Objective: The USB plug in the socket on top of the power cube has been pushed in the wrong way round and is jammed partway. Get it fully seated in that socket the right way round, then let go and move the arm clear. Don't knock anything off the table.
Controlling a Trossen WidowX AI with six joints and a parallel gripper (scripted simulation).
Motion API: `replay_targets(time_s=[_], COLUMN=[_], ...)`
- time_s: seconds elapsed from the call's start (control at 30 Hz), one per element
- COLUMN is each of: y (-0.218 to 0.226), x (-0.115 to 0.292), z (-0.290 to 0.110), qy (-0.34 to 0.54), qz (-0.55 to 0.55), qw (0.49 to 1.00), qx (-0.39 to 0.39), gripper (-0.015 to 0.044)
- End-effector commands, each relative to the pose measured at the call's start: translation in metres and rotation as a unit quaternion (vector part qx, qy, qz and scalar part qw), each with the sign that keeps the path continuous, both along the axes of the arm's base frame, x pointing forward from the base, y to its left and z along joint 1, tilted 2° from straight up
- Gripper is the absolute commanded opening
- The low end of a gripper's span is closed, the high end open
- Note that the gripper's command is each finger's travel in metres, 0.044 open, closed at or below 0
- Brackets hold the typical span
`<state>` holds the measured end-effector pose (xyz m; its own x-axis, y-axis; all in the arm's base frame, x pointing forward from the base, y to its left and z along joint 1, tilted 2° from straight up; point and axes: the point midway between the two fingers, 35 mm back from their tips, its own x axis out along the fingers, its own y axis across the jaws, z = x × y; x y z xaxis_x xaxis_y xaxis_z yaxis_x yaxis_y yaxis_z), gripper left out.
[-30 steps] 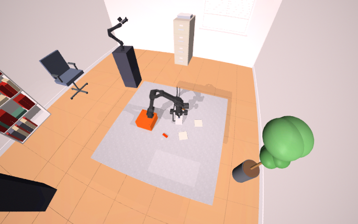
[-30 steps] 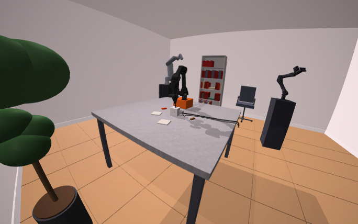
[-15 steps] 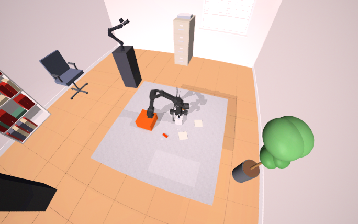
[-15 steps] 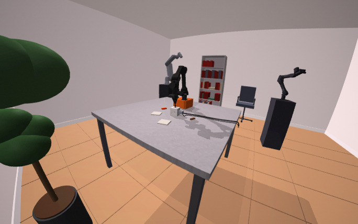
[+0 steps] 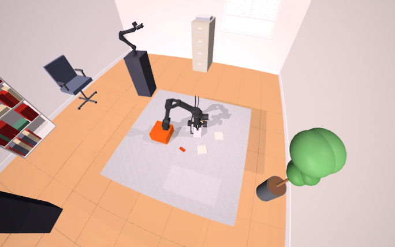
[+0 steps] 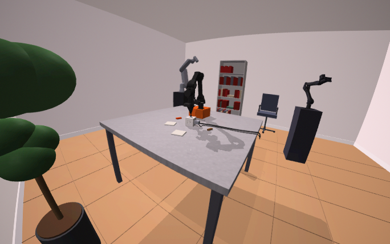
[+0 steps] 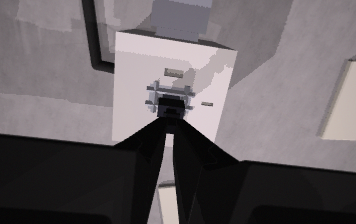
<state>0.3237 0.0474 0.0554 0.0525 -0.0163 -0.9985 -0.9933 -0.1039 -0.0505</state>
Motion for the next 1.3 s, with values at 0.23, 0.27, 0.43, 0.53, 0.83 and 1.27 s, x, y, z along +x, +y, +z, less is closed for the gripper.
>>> replay_targets(time_s=[0.23, 0.27, 0.43, 0.53, 0.83, 1.27], y=[-0.0001, -0.0001, -0.0002, -0.0002, -0.0002, -0.0002], x=[-0.0002, -0.0002, -0.0002, -0.0002, -0.0001, -0.0001], z=[-0.0033, -0.0034, -0.004, -0.0044, -0.0055, -0.007], qy=[0.003, 0.003, 0.003, 0.003, 0.003, 0.003], qz=[-0.002, -0.002, -0.002, -0.002, -0.002, -0.002], qw=[1.0, 1.0, 1.0, 1.0, 1.0, 1.0], qx=[0.0, 0.0, 0.0, 0.0, 0.0, 0.0], gripper=[0.0, 0.0, 0.0, 0.0, 0.0, 0.0])
